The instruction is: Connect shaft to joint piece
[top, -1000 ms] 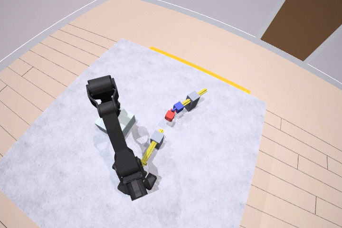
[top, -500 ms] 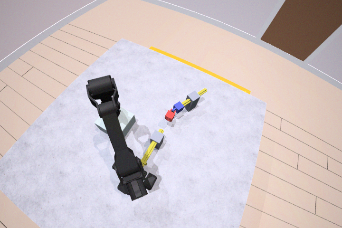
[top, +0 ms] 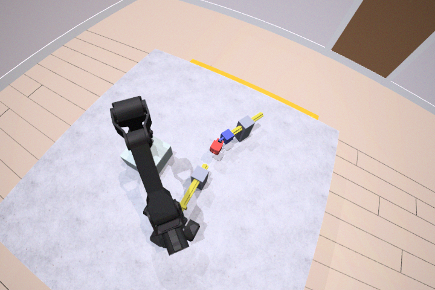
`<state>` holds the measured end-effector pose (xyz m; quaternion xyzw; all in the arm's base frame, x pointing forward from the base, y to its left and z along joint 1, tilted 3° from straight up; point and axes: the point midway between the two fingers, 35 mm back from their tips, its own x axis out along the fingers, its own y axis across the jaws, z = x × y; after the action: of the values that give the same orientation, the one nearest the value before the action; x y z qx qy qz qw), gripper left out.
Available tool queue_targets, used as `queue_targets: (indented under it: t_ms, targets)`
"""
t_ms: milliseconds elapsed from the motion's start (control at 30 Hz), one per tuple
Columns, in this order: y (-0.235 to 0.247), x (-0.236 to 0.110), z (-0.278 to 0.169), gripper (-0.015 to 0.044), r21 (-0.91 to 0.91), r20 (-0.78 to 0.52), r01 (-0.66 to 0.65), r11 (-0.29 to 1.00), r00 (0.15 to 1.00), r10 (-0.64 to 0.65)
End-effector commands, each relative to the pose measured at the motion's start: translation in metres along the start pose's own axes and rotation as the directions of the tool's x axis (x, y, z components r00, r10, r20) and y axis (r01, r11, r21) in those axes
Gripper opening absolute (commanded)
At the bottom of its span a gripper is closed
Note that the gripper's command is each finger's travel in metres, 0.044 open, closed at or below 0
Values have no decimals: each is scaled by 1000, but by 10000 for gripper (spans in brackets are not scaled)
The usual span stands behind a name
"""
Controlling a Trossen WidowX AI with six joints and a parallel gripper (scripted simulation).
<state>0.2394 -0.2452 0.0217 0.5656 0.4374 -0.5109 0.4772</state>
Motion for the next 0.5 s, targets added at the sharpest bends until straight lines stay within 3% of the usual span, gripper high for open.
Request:
queue_targets:
  t_ms: [0,300,467]
  targets:
    - [0,1,0,67,2,-1,21,1000,1000,-21]
    - [0,0,-1,0,1,0,6,1000,1000,-6]
    - [0,0,-2,0,1,0,8,1000,1000,-8]
